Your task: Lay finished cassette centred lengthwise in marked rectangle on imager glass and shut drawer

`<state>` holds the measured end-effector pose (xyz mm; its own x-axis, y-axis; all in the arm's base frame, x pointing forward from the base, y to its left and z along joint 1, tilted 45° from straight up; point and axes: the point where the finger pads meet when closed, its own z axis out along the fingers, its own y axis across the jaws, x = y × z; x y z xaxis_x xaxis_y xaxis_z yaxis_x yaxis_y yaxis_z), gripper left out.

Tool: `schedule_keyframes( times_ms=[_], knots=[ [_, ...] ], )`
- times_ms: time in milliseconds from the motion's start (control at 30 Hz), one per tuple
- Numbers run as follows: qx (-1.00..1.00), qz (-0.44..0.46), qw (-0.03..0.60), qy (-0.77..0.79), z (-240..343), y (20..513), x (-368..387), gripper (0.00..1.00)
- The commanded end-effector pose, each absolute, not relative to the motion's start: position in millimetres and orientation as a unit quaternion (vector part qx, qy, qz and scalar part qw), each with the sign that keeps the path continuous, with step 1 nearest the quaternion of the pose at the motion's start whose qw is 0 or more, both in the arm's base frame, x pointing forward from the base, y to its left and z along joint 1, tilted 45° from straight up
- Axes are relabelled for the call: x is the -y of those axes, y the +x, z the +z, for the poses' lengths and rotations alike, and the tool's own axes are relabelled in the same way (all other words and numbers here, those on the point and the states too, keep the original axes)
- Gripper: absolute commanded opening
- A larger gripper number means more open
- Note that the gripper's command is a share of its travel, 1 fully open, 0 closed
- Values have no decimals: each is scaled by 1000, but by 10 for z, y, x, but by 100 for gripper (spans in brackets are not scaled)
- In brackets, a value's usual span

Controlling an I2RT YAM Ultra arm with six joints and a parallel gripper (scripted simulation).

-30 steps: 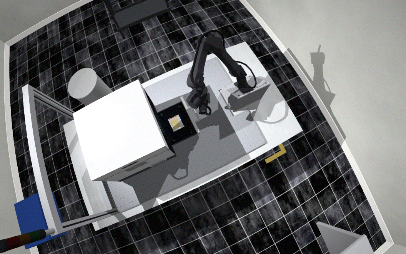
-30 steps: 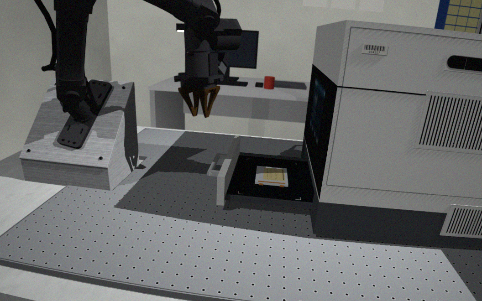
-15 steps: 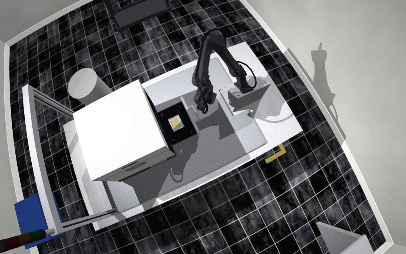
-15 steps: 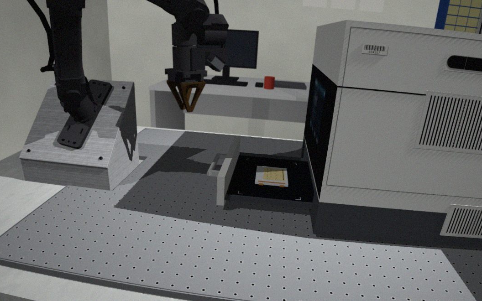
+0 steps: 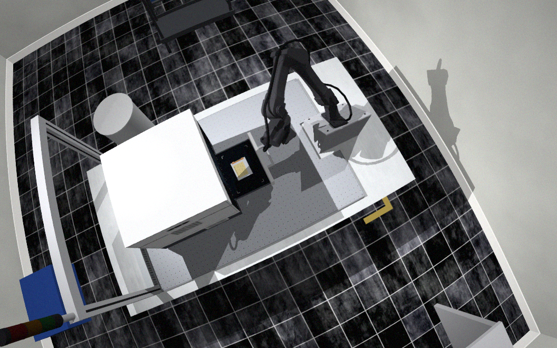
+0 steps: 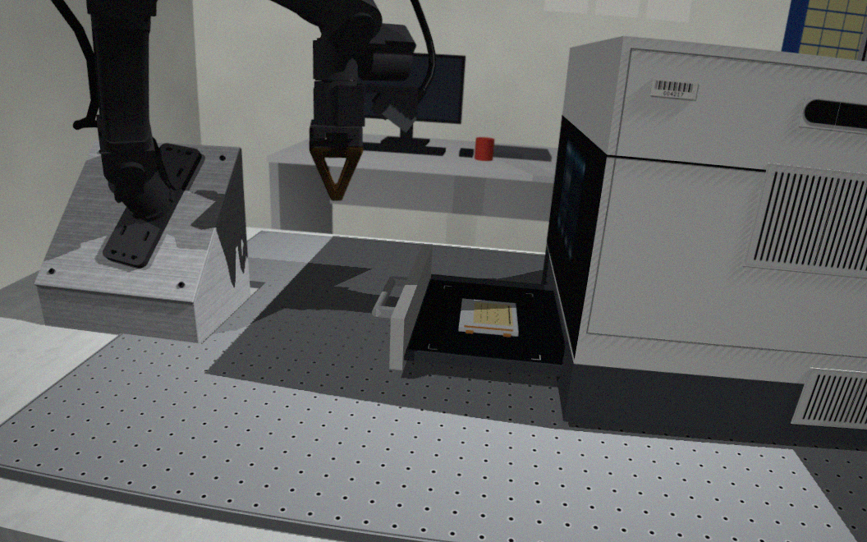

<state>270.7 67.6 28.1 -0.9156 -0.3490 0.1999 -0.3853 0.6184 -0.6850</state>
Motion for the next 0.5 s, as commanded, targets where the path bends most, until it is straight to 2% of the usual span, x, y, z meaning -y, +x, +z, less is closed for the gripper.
schedule_keyframes(
  times_ms=[0, 367, 467],
  knots=[
    [915, 385, -12, 118, 308, 2737, -767, 35],
    [920, 383, -37, 74, 276, 2842, -709, 35],
    [907, 399, -4, 135, 146, 2822, -542, 35]
  ],
)
